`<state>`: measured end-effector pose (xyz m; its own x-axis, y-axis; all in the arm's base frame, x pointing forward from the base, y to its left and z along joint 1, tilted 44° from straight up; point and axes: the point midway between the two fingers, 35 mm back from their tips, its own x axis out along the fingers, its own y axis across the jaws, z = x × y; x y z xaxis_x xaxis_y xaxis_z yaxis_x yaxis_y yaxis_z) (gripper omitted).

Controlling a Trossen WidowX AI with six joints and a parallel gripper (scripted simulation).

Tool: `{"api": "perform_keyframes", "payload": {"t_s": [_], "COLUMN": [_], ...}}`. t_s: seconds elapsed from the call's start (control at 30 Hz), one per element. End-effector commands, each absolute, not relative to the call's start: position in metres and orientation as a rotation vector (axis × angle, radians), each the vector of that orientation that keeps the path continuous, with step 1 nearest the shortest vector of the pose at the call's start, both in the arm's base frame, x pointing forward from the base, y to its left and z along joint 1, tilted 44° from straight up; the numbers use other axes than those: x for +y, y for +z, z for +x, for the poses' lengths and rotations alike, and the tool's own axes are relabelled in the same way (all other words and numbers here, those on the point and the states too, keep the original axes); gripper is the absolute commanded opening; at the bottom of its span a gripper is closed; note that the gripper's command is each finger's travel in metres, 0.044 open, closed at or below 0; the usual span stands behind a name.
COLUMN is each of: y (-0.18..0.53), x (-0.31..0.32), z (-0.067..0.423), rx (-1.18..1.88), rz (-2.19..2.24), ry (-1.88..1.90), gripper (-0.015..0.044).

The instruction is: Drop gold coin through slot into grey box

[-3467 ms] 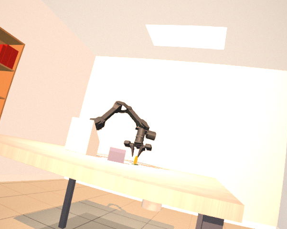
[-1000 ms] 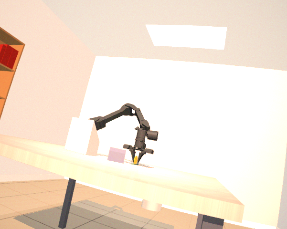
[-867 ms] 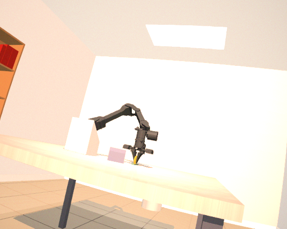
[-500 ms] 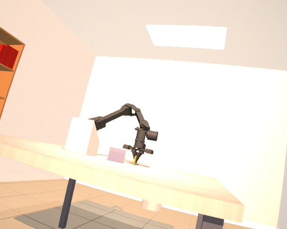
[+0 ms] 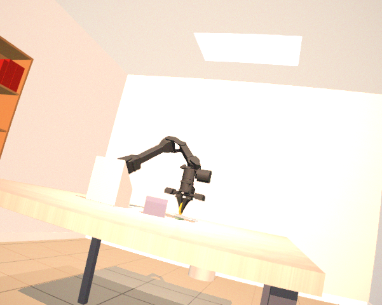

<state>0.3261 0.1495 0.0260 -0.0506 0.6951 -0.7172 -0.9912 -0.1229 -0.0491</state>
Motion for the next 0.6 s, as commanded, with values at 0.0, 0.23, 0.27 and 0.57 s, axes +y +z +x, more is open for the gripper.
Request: {"api": "perform_keyframes", "payload": {"t_s": [0.0, 0.23, 0.27, 0.57], "y": [0.034, 0.047, 0.049, 0.066], "x": [0.142, 0.129, 0.127, 0.111], "z": [0.330, 0.331, 0.331, 0.330], "rx": [0.550, 0.551, 0.551, 0.551], "rz": [-0.717, -0.716, -0.716, -0.713], "ry": [1.568, 1.568, 1.568, 1.568], "gripper": [0.0000, 0.0000, 0.0000, 0.0000]}}
